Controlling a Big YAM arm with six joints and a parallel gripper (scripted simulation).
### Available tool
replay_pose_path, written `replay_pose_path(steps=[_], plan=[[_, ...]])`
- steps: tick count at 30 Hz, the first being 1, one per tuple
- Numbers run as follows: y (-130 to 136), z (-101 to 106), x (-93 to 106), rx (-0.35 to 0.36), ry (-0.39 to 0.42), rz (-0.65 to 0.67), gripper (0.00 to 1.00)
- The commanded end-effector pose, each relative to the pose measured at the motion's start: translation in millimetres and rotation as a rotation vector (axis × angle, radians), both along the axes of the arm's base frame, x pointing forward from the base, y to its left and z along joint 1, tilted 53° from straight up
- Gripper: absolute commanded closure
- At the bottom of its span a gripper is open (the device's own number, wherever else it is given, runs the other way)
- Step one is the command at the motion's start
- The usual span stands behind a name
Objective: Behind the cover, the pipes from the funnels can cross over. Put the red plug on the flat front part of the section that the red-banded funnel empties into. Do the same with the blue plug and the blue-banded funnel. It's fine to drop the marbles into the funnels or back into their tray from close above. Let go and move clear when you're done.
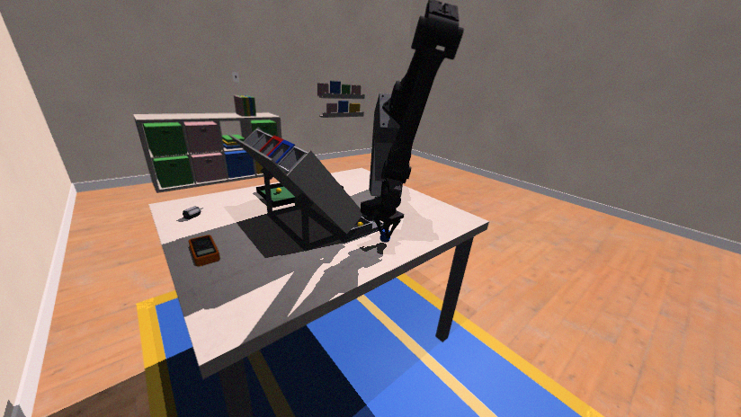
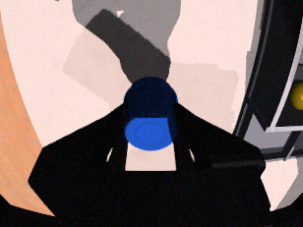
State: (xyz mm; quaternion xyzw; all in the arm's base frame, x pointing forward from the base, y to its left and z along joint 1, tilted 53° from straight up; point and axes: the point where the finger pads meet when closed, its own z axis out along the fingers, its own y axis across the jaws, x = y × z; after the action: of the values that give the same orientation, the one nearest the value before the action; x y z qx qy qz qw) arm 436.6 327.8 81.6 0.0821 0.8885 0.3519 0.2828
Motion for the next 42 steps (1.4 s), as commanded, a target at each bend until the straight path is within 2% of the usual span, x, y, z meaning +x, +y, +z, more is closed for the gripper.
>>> replay_pose_path(steps=[1, 10, 12, 16, 22, 30, 42], plan=[[-14, 4, -4.0, -0.009, 0.004, -0.008, 1.00], [-19, 9, -9.0, -0.008, 0.004, -0.009, 1.00], [-19, 3, -8.6, -0.015, 0.015, -0.009, 1.00], [-19, 3, -8.7, -0.015, 0.015, -0.010, 1.00], [-24, 15, -14.5, -0.009, 0.002, -0.006, 1.00], [-48, 42, -37.6, -0.007, -0.002, -0.006, 1.00], [-71, 66, -61.2, -0.007, -0.002, -0.006, 1.00]])
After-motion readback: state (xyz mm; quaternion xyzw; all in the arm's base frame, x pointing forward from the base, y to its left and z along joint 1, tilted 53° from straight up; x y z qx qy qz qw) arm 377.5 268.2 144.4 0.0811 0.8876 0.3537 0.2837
